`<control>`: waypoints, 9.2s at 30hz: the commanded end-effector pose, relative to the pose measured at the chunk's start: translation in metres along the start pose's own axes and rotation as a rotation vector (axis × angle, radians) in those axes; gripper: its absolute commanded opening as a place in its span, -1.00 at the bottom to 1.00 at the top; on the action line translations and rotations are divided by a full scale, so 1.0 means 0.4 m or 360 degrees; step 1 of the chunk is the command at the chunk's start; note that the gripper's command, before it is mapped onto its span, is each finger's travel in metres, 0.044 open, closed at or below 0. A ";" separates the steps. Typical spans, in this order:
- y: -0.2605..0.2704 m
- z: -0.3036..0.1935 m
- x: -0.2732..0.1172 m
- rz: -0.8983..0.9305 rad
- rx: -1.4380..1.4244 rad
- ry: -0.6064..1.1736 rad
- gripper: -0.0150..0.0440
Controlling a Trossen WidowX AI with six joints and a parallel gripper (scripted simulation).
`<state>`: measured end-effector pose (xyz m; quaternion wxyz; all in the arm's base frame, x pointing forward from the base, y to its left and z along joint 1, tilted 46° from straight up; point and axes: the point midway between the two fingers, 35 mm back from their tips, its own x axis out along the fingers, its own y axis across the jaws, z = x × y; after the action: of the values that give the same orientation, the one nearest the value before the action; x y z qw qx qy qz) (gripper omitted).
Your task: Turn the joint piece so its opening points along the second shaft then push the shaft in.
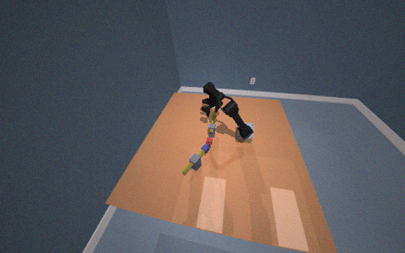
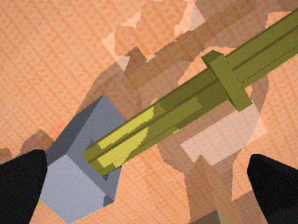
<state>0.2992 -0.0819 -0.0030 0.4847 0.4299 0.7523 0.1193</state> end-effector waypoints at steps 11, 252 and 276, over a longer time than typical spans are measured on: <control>-0.149 0.104 -0.020 -0.0125 -0.0763 -0.0048 1.00; -0.242 0.159 0.224 -0.0223 0.1398 -0.0095 -0.26; -0.242 0.159 0.224 -0.0224 0.1398 -0.0095 -0.26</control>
<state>0.2861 -0.0870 -0.1487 0.2846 0.5461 0.7447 -0.2573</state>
